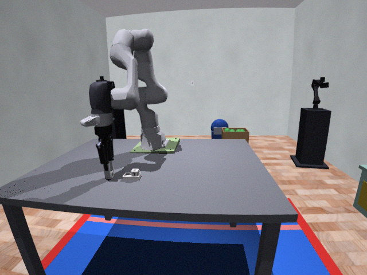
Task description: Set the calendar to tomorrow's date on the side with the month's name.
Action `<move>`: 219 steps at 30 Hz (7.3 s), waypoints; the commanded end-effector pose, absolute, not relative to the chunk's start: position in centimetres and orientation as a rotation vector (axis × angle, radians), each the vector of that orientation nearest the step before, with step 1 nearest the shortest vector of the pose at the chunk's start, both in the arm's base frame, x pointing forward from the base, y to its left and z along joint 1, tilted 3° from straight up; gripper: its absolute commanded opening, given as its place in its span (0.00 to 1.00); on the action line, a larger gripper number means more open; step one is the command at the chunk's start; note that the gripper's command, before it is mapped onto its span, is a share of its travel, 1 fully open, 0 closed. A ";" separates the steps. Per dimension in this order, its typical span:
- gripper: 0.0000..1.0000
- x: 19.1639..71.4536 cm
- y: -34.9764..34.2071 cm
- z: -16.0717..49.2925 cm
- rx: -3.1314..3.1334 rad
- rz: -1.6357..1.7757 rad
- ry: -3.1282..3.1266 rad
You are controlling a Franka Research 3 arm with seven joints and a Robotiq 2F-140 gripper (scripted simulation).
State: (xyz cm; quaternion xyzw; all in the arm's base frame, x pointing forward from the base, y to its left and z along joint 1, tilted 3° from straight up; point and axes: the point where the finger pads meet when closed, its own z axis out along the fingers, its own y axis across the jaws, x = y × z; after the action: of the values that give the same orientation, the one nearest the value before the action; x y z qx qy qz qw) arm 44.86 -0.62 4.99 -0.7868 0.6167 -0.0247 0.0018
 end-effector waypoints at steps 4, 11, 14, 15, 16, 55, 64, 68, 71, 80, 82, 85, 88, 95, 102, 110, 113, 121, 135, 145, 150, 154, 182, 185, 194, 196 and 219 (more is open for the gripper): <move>0.16 44.9 -0.4 4.9 -2.475 -0.079 1.924; 0.16 44.9 -0.4 4.9 -2.475 -0.079 1.924; 0.16 44.9 -0.4 4.9 -2.475 -0.079 1.924; 0.16 44.9 -0.4 4.9 -2.475 -0.079 1.924; 0.16 44.9 -0.4 4.9 -2.475 -0.079 1.924; 0.16 44.9 -0.4 4.9 -2.475 -0.079 1.924; 0.16 44.9 -0.4 4.9 -2.475 -0.079 1.924; 0.21 44.9 -0.4 4.9 -2.475 -0.079 1.924; 0.21 44.9 -0.4 4.9 -2.475 -0.079 1.924; 0.28 44.9 -0.4 4.9 -2.475 -0.079 1.924; 0.28 44.9 -0.4 4.9 -2.475 -0.079 1.924; 0.28 44.9 -0.4 4.9 -2.475 -0.079 1.924; 0.28 44.9 -0.4 4.9 -2.475 -0.079 1.924; 0.28 44.9 -0.4 5.3 -2.475 -0.079 1.924; 0.28 44.8 -0.4 7.9 -2.475 -0.079 1.924; 0.28 44.7 -0.3 11.2 -2.475 -0.079 1.924; 0.28 44.6 -0.2 12.6 -2.475 -0.079 1.924; 0.28 44.6 -0.2 13.8 -2.475 -0.079 1.924; 1.00 44.5 -0.2 13.9 -2.475 -0.079 1.924; 1.00 44.5 -0.2 13.8 -2.474 -0.079 1.925; 1.00 44.5 -0.5 12.9 -2.465 -0.079 1.937; 0.28 44.5 -0.5 12.8 -2.464 -0.079 1.938; 0.28 44.5 -0.5 12.8 -2.464 -0.079 1.938; 0.28 44.5 -0.5 12.8 -2.464 -0.079 1.938; 0.28 44.5 -0.5 12.8 -2.464 -0.079 1.938; 0.28 44.5 -0.5 12.7 -2.464 -0.079 1.938; 0.28 44.6 -0.6 10.2 -2.464 -0.079 1.938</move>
State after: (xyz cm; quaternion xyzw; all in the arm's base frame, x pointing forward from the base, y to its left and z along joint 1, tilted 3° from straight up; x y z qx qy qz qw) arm 44.33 -0.53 10.63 -0.7863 0.6174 -0.0226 -0.0012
